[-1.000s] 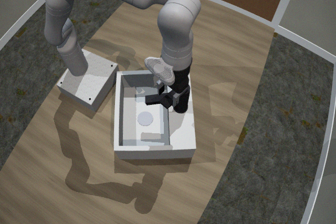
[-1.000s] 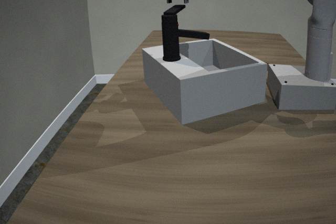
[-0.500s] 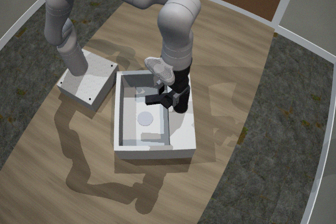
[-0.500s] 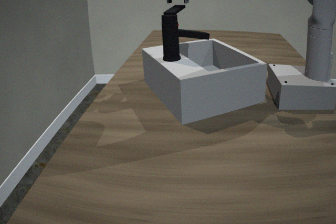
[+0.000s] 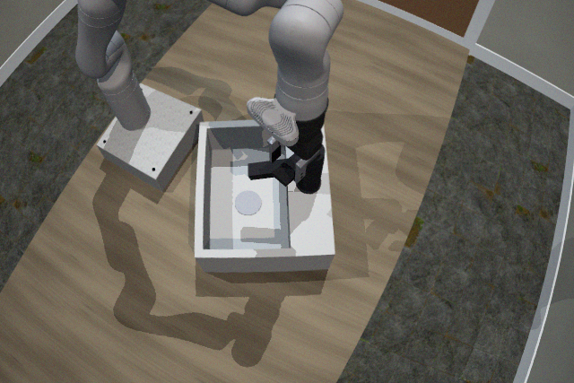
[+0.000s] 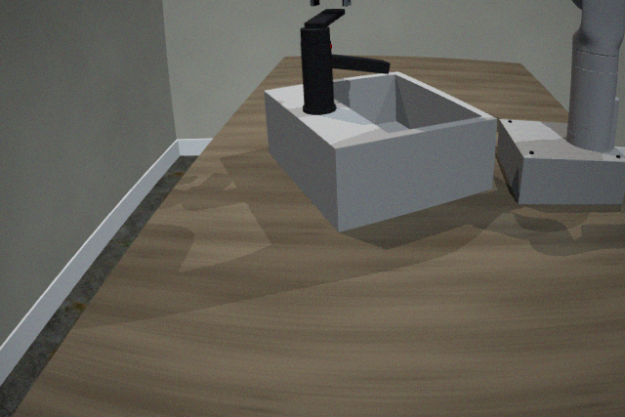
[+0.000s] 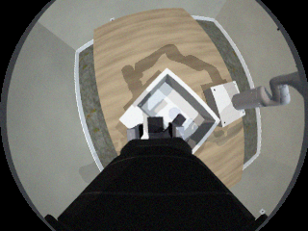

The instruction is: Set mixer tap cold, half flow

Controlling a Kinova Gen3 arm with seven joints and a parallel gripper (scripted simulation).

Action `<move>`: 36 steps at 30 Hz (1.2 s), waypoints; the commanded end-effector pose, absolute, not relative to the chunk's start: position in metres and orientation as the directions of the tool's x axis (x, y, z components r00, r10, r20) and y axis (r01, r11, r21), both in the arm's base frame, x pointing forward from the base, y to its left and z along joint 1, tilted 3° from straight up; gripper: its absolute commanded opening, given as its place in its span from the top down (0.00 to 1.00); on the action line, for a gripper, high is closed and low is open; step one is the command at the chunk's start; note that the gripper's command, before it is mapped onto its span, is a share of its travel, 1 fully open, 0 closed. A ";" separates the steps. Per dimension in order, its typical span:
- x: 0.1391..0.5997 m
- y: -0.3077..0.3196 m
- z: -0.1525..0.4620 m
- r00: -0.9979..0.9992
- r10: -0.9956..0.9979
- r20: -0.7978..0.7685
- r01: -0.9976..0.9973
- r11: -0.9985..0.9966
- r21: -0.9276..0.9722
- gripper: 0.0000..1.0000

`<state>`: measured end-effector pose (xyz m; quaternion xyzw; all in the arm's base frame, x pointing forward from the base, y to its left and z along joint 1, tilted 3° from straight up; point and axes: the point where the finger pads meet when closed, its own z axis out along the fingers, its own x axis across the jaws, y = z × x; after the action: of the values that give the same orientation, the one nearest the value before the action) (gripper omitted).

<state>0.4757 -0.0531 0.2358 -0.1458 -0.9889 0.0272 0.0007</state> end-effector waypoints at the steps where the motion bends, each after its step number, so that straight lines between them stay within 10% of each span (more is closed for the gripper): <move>1: 0.476 -0.053 0.237 -0.957 0.288 -0.009 0.288 0.956 -0.053 0.00; 36: 0.476 -0.054 0.215 -0.957 0.288 -0.009 0.288 0.956 -0.053 0.00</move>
<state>0.4765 -0.0541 0.2164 -0.1457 -0.9890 0.0268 -0.0011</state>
